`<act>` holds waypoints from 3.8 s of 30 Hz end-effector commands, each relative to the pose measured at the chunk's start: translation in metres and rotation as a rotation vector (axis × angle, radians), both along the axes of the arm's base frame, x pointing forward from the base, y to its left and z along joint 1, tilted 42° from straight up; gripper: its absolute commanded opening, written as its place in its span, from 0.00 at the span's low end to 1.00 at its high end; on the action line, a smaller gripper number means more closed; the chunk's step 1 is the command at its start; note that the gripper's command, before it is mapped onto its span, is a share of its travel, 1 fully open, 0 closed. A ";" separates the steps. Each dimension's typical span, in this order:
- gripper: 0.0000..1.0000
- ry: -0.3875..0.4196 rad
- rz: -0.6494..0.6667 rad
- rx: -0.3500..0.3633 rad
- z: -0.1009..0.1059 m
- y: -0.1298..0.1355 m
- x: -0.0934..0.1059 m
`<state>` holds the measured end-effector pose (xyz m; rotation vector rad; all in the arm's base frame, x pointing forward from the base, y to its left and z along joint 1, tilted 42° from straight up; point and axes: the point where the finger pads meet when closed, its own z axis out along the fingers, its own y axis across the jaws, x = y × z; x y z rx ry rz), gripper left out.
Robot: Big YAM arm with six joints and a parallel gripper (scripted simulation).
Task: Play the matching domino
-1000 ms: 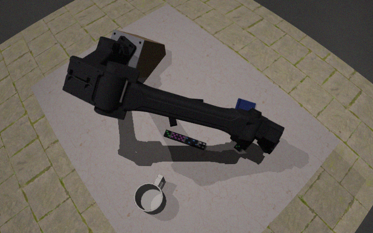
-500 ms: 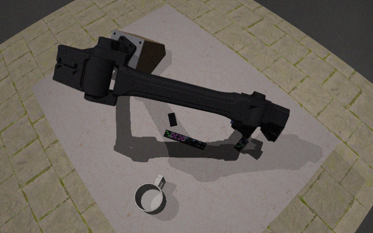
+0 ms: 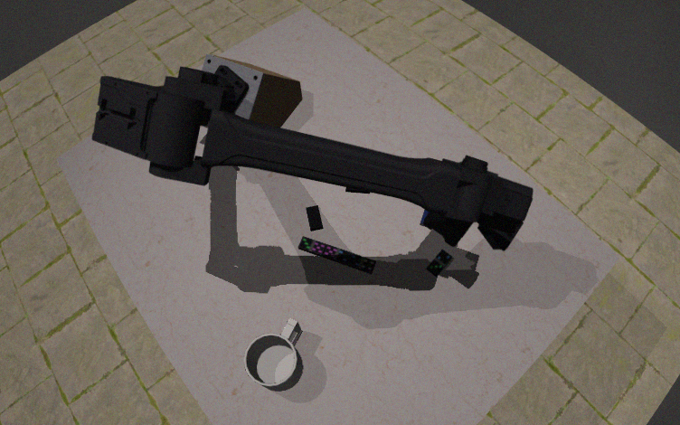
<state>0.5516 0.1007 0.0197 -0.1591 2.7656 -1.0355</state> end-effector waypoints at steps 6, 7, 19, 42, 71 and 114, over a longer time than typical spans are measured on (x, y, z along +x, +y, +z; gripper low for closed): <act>0.00 -0.063 -0.002 0.023 0.029 0.014 0.023; 0.00 -0.020 0.004 0.008 0.011 0.006 0.008; 0.00 -0.060 0.000 0.021 0.035 0.013 0.029; 0.00 -0.025 0.005 0.010 0.017 0.008 0.013; 0.44 -0.382 -0.373 0.129 0.012 -0.008 0.036; 0.44 -1.024 -1.172 0.336 -0.006 -0.015 0.023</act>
